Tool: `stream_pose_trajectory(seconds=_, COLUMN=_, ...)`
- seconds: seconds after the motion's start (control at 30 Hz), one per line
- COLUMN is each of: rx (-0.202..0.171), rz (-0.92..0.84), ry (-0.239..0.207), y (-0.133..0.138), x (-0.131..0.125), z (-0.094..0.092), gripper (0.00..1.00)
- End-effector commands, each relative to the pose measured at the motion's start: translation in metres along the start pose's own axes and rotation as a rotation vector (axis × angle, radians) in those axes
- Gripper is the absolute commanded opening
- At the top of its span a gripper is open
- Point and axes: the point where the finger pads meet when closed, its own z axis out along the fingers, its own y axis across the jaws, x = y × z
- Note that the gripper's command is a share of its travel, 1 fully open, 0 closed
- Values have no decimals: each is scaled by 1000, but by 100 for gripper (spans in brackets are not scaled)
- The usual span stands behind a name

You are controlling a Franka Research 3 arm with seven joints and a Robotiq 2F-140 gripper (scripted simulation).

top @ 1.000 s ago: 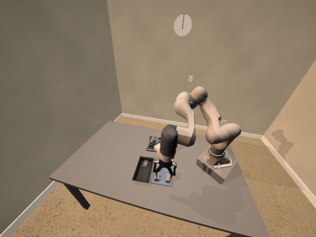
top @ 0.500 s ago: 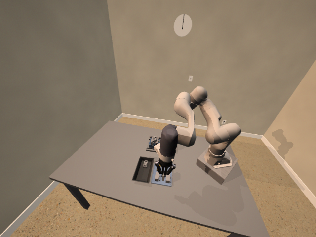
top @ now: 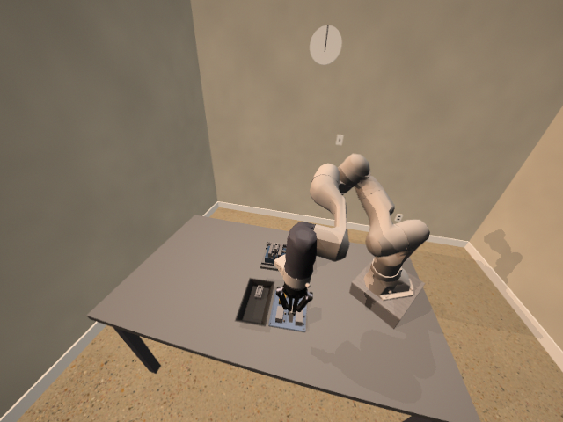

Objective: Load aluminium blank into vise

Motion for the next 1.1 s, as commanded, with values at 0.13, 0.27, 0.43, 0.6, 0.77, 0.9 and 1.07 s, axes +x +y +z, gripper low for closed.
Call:
stream_pose_trajectory(seconds=0.13, rx=-5, rz=-5, ry=1, y=2, x=1, z=2, gripper=0)
stream_pose_trajectory(seconds=0.27, rx=-5, rz=-5, ry=1, y=2, x=1, z=4, gripper=0)
stream_pose_trajectory(seconds=0.43, rx=-5, rz=-5, ry=1, y=2, x=1, z=10, gripper=0)
stream_pose_trajectory(seconds=0.6, rx=-5, rz=-5, ry=1, y=2, x=1, z=18, gripper=0)
stream_pose_trajectory(seconds=0.77, rx=-5, rz=-5, ry=1, y=2, x=1, z=23, gripper=0)
stream_pose_trajectory(seconds=0.9, rx=-5, rz=-5, ry=1, y=2, x=1, z=32, gripper=0)
stream_pose_trajectory(seconds=1.07, rx=-5, rz=-5, ry=1, y=2, x=1, z=43, gripper=0)
